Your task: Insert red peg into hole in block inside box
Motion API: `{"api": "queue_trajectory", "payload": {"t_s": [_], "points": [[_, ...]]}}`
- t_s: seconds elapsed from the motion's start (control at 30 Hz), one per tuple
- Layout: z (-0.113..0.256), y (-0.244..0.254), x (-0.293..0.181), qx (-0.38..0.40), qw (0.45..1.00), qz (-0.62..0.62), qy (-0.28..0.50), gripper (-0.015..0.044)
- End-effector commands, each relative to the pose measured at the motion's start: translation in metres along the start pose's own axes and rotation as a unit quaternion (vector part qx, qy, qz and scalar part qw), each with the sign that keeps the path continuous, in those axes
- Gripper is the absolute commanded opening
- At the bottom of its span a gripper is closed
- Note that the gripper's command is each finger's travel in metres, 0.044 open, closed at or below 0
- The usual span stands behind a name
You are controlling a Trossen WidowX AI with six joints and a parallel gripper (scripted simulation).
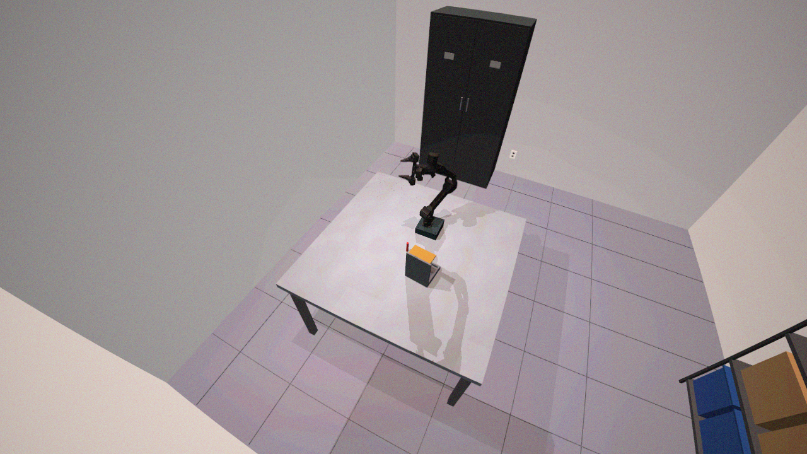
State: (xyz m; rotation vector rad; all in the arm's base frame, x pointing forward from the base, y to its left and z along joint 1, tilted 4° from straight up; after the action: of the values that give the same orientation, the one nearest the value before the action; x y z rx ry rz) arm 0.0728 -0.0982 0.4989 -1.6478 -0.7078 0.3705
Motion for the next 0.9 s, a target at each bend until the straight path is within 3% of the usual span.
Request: {"api": "queue_trajectory", "payload": {"t_s": [0.0,0.43,0.87], "points": [[-0.015,0.025,0.015,0.029,0.998,0.047,-0.024,0.0440],[-0.041,0.093,0.052,0.093,0.974,0.188,-0.087,0.0440],[-0.047,0.178,0.091,0.144,0.907,0.356,-0.172,0.0440]]}}
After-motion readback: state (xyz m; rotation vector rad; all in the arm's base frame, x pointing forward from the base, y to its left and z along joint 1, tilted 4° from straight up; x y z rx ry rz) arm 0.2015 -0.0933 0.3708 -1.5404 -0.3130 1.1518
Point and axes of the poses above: the point midway between the two fingers, 35 mm back from their tips, its own z axis back along the fingers, its own y axis across the jaws, x = y × z, the point moved 2 cm from there along z, back along the fingers, and after that the axes turned 6 degrees about z, right-handed, at the moved point
